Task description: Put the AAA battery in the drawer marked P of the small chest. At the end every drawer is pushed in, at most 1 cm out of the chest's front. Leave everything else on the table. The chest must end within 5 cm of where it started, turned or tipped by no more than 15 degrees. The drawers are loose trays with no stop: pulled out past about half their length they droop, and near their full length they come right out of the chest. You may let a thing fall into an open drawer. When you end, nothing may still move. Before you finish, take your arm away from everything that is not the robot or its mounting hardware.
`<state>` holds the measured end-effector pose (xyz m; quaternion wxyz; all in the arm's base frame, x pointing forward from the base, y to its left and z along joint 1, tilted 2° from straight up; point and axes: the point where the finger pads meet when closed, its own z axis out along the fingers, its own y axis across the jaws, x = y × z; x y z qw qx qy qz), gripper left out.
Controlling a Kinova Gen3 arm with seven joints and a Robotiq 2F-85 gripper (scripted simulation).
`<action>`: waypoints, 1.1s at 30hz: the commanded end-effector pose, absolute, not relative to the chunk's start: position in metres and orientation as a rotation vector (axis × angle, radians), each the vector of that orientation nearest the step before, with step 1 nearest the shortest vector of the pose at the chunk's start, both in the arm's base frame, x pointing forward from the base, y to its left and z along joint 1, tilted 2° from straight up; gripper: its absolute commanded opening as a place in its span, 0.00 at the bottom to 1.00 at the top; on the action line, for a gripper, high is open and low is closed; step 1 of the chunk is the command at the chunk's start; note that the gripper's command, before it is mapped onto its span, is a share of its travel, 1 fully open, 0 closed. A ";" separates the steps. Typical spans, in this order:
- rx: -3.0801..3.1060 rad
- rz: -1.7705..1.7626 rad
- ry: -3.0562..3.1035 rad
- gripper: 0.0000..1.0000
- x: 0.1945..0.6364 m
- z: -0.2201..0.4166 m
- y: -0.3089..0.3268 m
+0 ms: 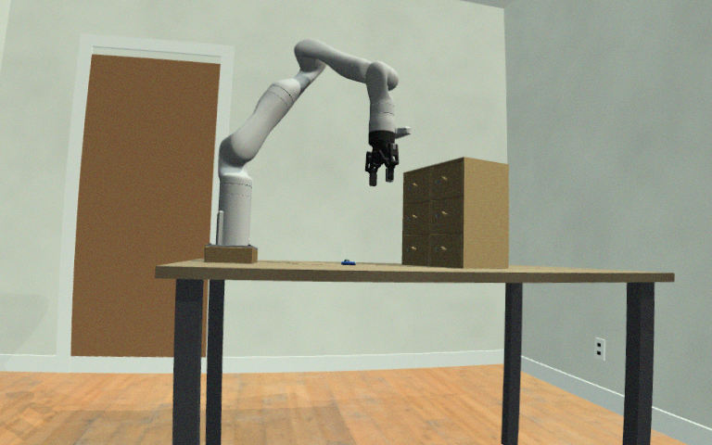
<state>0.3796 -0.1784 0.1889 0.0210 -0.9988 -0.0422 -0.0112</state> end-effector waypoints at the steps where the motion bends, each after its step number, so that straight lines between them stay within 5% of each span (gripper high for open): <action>1: -3.098 -0.031 -0.133 1.00 0.380 0.190 -0.179; 33: -3.099 -0.020 -0.133 1.00 0.379 0.191 -0.179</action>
